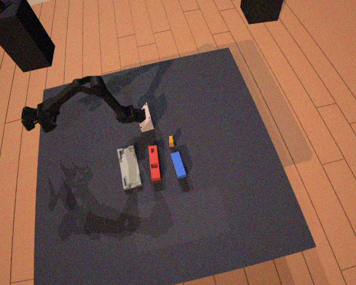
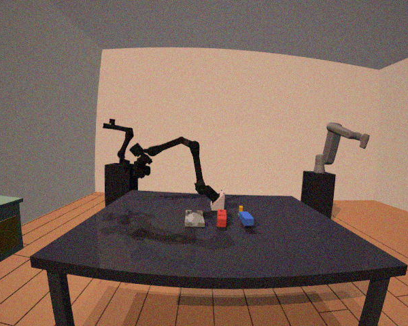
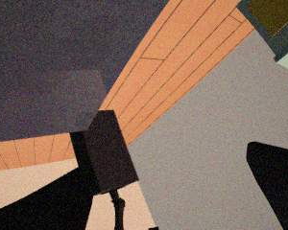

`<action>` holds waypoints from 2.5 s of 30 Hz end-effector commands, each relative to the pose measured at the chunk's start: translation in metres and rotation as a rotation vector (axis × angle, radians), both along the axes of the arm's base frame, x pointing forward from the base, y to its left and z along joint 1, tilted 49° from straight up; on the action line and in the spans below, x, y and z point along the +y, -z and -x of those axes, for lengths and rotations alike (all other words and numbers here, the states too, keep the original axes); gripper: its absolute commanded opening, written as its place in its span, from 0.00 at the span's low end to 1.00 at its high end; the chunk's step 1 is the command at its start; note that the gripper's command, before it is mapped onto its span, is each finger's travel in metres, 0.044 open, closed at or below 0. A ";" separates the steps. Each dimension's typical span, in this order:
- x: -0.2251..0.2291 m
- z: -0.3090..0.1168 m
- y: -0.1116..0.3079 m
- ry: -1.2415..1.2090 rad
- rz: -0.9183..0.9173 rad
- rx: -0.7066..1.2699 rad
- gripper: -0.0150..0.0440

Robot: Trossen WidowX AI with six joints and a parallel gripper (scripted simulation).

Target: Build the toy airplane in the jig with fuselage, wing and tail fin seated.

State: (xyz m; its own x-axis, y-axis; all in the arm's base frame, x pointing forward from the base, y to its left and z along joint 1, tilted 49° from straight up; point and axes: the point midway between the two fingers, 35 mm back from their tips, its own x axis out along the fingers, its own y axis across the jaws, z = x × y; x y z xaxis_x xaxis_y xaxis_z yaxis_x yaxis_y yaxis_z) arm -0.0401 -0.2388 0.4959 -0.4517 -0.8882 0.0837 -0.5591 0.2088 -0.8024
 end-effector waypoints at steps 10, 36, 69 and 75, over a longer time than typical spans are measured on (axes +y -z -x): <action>-0.049 -0.106 0.063 -0.302 -0.136 -0.331 1.00; 0.093 -0.361 0.267 -0.467 -0.754 -0.862 1.00; 0.364 -0.300 0.428 -0.352 -0.657 -0.864 1.00; 0.331 -0.307 0.458 -0.352 -0.656 -0.865 1.00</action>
State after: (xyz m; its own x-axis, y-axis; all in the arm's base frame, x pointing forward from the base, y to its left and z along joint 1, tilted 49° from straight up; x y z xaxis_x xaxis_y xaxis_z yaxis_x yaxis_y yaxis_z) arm 0.2661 0.1170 0.0576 0.1648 -0.7179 -0.6764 0.0182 0.6878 -0.7256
